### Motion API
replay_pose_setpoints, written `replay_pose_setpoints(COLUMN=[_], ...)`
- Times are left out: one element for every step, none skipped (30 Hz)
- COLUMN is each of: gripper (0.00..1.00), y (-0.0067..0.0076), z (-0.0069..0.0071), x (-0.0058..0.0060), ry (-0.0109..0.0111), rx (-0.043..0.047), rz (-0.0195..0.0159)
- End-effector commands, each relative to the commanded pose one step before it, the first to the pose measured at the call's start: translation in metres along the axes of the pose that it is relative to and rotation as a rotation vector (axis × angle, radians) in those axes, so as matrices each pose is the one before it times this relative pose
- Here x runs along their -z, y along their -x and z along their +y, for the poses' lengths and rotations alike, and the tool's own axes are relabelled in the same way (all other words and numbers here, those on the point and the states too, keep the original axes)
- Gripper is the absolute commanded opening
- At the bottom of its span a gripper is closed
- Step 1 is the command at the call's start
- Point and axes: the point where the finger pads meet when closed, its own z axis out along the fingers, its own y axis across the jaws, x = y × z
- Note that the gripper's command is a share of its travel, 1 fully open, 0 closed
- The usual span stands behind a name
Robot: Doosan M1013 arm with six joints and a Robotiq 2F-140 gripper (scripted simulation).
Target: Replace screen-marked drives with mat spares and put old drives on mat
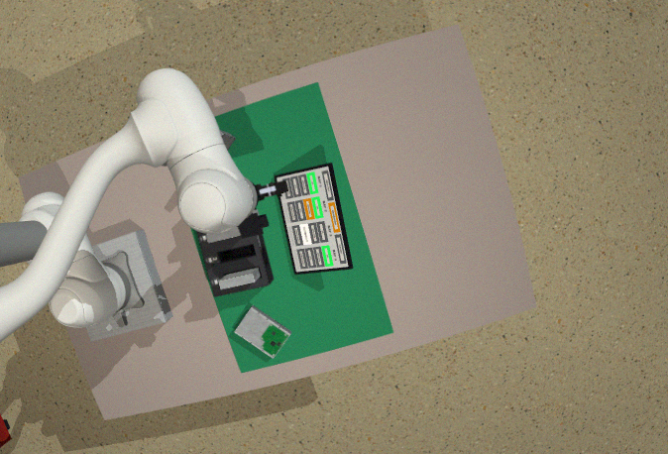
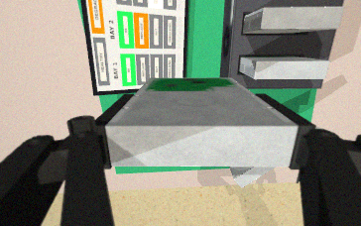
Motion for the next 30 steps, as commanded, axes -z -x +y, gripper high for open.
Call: replay_pose_setpoints(gripper=[0.10,0.10,0.10,0.10,0.10,0.10,0.10,0.10,0.10,0.10,0.10,0.10,0.10,0.10,0.10,0.10,0.10,0.10,0.10,0.10,0.10,0.10,0.10,0.10,0.10,0.10,0.10,0.10,0.10,0.10], y=[0.02883,0.00720,0.00708,0.00693,0.00000,0.00000,0.00676,0.00656,0.00634,0.00609,0.00582,0.00553,0.00523,0.00491,0.00457,0.00423,0.00388,0.00353,0.00317,0.00282,0.00247,0.00000,0.00000,0.00213,0.00180,0.00149,0.00120,0.00093,0.00068,0.00047], z=[-0.01892,-0.00395,-0.00375,-0.00354,0.00000,0.00000,-0.00334,-0.00313,-0.00292,-0.00272,-0.00252,-0.00232,-0.00213,-0.00195,-0.00177,-0.00159,-0.00143,-0.00127,-0.00112,-0.00098,-0.00084,0.00000,0.00000,-0.00072,-0.00060,-0.00049,-0.00039,-0.00030,-0.00022,-0.00015], x=[-0.00090,-0.00055,-0.00059,-0.00062,0.00000,0.00000,-0.00064,-0.00066,-0.00067,-0.00067,-0.00067,-0.00066,-0.00064,-0.00062,-0.00060,-0.00056,-0.00053,-0.00049,-0.00045,-0.00040,-0.00036,0.00000,0.00000,-0.00031,-0.00027,-0.00022,-0.00018,-0.00014,-0.00010,-0.00007], ry=[-0.00020,0.00000,0.00000,0.00000,0.00000,0.00000,0.00000,0.00000,0.00000,0.00000,0.00000,0.00000,0.00000,0.00000,0.00000,0.00000,0.00000,0.00000,0.00000,0.00000,0.00000,0.00000,0.00000,0.00000,0.00000,0.00000,0.00000,0.00000,0.00000,0.00000], rx=[-0.00097,-0.00003,-0.00003,-0.00003,0.00000,0.00000,-0.00002,-0.00002,-0.00002,-0.00002,-0.00002,-0.00002,-0.00002,-0.00002,-0.00002,-0.00001,-0.00001,-0.00001,-0.00001,-0.00001,-0.00001,0.00000,0.00000,-0.00001,-0.00001,0.00000,0.00000,0.00000,0.00000,0.00000], rz=[0.00038,0.00001,0.00001,0.00001,0.00000,0.00000,0.00001,0.00001,0.00001,0.00001,0.00001,0.00001,0.00001,0.00001,0.00001,0.00001,0.00001,0.00001,0.00001,0.00000,0.00000,0.00000,0.00000,0.00000,0.00000,0.00000,0.00000,0.00000,0.00000,0.00000])
